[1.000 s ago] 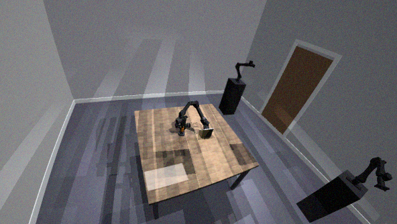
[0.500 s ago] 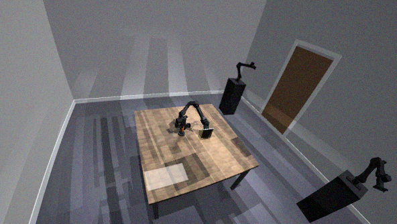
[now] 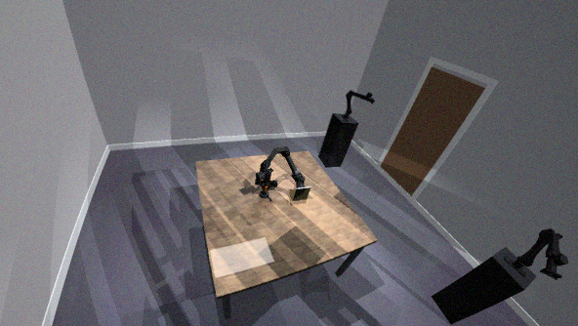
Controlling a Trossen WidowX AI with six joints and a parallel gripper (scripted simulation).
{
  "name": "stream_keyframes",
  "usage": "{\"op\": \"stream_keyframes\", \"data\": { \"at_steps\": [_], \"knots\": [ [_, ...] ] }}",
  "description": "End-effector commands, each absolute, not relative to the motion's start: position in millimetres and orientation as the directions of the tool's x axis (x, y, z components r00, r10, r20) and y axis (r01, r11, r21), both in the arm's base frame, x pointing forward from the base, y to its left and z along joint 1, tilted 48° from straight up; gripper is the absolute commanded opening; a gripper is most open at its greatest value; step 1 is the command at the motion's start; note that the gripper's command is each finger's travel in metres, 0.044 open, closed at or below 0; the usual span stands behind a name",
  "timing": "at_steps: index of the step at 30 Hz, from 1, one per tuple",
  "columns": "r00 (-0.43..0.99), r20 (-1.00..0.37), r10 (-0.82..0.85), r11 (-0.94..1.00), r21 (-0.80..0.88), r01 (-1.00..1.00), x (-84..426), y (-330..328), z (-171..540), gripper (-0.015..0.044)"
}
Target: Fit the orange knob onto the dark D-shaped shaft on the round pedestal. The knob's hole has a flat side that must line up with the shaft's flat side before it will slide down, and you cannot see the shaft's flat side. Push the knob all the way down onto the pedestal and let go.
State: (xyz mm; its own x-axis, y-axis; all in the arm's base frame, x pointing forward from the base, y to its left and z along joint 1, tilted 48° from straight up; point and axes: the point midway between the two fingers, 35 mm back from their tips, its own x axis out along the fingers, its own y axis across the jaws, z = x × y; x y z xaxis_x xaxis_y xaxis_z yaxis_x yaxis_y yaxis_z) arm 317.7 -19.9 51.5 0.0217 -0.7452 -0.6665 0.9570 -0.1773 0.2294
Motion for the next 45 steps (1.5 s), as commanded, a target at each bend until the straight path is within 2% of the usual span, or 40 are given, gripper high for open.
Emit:
{"op": "stream_keyframes", "data": {
  "at_steps": [1,45],
  "knots": [
    [0.026,-0.668,-0.744,-0.182,0.239,0.954,318.2,-19.5,52.8,0.0000],
    [0.026,-0.668,-0.744,-0.160,0.215,0.964,318.4,-21.9,50.5,0.0000]
  ]
}}
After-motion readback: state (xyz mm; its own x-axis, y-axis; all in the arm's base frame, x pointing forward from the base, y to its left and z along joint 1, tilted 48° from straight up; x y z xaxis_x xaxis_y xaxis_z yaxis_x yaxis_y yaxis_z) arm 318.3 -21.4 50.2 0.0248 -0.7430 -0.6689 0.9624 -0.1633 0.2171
